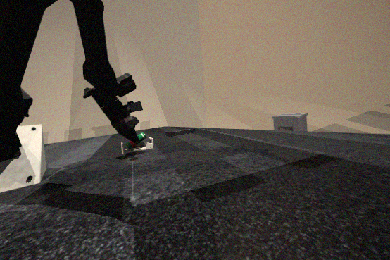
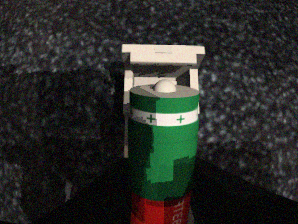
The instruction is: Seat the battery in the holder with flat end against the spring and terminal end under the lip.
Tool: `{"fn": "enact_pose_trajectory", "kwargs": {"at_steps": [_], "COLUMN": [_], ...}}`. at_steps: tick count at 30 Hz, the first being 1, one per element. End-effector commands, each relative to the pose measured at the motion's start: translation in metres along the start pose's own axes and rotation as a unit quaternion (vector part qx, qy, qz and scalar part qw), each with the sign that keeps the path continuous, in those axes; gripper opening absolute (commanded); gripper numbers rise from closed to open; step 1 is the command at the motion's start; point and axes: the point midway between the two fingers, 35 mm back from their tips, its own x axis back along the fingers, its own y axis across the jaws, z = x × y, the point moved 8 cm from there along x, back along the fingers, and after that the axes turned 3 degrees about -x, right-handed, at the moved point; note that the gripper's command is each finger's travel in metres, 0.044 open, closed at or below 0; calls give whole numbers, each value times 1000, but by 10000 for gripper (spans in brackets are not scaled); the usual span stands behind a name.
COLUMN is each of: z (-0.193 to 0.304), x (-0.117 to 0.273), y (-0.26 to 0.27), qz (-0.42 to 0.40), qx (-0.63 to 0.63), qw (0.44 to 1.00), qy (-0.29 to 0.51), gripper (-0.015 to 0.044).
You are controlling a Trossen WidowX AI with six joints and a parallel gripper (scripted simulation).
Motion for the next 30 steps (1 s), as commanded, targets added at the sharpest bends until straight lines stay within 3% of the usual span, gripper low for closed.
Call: {"fn": "enact_pose_trajectory", "kwargs": {"at_steps": [1,30], "z": [1,-16], "x": [-3,-13], "y": [2,6], "qz": [-3,-4], "qx": [6,2], "qw": [1000,995], "qy": [17,96], "gripper": [79,79]}}
